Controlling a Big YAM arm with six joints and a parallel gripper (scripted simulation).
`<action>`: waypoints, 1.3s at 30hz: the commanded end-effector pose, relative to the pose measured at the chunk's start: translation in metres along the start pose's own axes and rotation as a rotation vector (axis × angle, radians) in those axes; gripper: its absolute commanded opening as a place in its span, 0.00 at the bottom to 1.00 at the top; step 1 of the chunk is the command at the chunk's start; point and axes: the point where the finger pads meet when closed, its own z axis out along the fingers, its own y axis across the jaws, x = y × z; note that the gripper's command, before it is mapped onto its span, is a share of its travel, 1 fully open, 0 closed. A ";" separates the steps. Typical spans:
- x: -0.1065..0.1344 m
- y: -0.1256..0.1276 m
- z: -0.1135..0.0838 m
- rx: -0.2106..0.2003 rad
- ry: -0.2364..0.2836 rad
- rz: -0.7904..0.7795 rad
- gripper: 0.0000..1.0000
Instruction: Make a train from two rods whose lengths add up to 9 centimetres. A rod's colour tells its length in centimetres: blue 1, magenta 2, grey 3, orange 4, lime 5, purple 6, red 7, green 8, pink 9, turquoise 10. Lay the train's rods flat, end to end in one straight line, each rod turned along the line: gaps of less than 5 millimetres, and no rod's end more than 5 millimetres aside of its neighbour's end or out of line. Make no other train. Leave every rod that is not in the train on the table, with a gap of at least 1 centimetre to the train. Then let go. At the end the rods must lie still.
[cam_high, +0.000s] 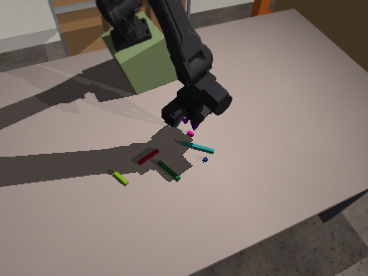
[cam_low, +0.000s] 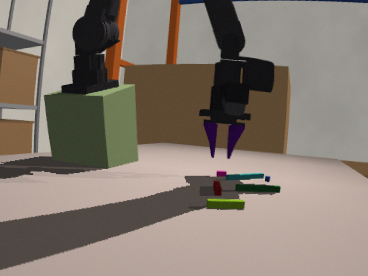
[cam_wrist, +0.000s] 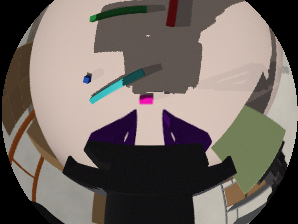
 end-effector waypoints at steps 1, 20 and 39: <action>-0.010 0.020 -0.004 -0.050 -0.012 0.010 0.34; -0.009 0.020 0.018 -0.045 -0.011 0.008 0.34; -0.011 0.024 0.014 -0.060 -0.014 0.010 0.34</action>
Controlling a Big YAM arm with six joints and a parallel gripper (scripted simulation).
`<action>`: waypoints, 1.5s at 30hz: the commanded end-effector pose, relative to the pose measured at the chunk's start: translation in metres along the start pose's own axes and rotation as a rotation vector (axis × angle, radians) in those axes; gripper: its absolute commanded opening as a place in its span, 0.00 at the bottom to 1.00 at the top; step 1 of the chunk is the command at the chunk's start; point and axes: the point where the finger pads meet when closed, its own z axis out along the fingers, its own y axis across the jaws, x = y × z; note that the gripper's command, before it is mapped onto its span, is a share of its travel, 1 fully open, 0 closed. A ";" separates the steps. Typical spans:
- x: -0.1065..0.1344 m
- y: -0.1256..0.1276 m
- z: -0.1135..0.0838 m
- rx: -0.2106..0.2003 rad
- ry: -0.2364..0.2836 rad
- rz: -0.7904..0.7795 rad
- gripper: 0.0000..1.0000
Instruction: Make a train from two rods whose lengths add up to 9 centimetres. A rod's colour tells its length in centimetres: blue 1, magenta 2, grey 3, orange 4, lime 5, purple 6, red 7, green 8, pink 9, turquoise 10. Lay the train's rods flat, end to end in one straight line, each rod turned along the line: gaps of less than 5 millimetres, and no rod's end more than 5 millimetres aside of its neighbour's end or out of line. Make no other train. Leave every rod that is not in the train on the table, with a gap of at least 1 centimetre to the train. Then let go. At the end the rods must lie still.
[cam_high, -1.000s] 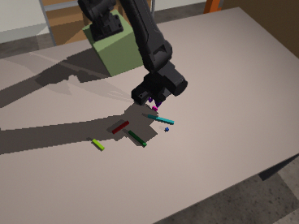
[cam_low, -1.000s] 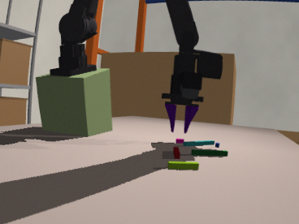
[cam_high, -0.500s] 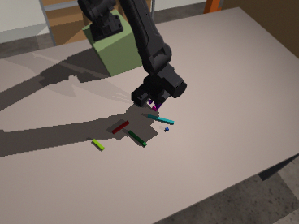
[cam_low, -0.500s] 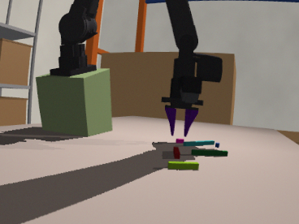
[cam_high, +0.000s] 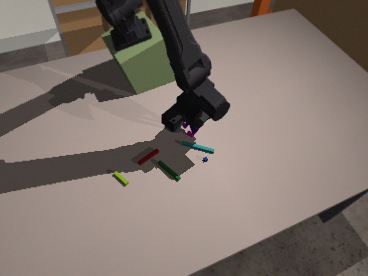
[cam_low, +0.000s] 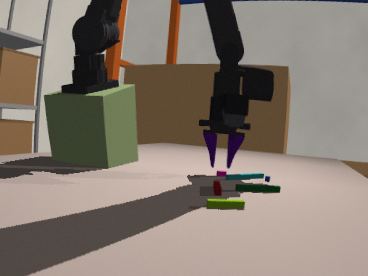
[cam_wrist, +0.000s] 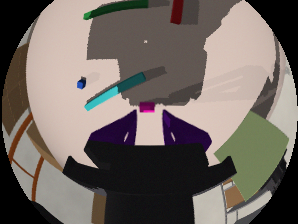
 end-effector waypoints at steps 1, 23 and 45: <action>-0.010 0.023 -0.006 -0.052 -0.013 0.012 0.34; -0.010 0.023 -0.006 -0.052 -0.013 0.012 0.34; 0.002 0.023 -0.007 -0.038 -0.010 0.004 0.34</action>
